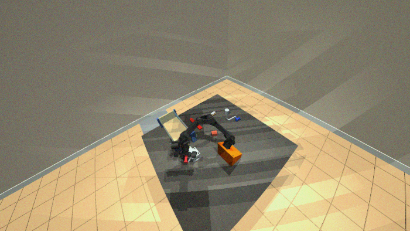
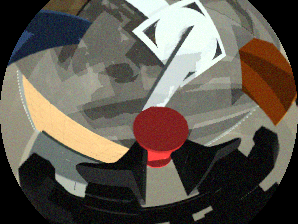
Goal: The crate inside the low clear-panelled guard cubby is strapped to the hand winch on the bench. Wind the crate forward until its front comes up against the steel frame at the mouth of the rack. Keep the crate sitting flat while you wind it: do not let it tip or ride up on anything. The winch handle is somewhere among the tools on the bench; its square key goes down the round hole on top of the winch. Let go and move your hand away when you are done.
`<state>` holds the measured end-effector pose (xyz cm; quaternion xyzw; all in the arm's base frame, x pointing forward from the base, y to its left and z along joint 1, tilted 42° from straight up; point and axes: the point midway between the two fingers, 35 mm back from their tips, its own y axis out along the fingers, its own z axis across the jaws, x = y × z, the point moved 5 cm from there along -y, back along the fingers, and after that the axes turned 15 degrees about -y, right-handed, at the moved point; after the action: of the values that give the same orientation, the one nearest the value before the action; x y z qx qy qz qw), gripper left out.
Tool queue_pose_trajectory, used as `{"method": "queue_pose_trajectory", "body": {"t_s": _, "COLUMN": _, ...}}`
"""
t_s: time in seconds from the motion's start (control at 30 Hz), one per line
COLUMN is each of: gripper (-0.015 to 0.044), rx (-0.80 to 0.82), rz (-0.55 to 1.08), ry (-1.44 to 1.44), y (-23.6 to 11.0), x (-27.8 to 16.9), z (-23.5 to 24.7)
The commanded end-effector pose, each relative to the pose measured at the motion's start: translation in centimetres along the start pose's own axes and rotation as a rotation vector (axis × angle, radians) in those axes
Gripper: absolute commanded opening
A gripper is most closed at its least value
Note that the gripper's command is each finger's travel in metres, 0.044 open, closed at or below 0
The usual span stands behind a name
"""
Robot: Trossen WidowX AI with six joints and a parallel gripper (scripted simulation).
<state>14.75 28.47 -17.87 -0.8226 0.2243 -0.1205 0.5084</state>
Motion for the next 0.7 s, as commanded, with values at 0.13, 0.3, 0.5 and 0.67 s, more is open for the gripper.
{"method": "queue_pose_trajectory", "body": {"t_s": 0.13, "gripper": 0.0000, "rx": -0.035, "rz": 0.019, "ry": -0.003, "y": 0.3, "x": -1.3, "z": -1.8}}
{"method": "queue_pose_trajectory", "body": {"t_s": 0.3, "gripper": 0.0000, "rx": -0.035, "rz": 0.019, "ry": -0.003, "y": 0.3, "x": -1.6, "z": -2.4}}
{"method": "queue_pose_trajectory", "body": {"t_s": 0.5, "gripper": 0.0000, "rx": -0.035, "rz": 0.019, "ry": -0.003, "y": 0.3, "x": -1.8, "z": -3.1}}
{"method": "queue_pose_trajectory", "body": {"t_s": 0.67, "gripper": 0.0000, "rx": -0.036, "rz": 0.019, "ry": -0.003, "y": 0.3, "x": -2.0, "z": -3.7}}
